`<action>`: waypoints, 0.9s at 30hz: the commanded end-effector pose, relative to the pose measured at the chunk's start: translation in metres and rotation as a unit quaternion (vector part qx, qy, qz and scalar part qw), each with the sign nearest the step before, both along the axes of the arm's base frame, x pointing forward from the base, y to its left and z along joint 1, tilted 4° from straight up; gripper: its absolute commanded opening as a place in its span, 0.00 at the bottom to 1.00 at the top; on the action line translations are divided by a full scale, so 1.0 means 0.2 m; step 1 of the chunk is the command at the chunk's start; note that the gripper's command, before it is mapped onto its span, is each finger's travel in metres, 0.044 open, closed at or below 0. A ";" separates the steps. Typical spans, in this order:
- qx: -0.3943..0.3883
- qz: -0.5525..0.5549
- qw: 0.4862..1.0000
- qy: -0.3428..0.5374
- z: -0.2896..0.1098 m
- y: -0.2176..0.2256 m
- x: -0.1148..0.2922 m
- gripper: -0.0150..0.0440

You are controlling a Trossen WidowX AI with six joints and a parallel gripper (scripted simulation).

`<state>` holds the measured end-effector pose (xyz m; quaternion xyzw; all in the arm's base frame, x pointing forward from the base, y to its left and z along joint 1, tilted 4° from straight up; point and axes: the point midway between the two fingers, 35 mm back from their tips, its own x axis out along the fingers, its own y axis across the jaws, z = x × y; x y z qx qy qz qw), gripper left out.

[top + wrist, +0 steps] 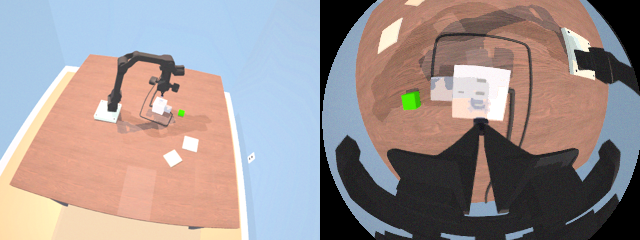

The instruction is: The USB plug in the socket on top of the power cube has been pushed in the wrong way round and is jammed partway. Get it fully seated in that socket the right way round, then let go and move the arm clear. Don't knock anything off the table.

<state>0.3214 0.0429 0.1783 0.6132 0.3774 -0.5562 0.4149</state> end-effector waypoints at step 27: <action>-0.005 -0.009 1.000 0.001 -0.02 -0.01 0.00 0.25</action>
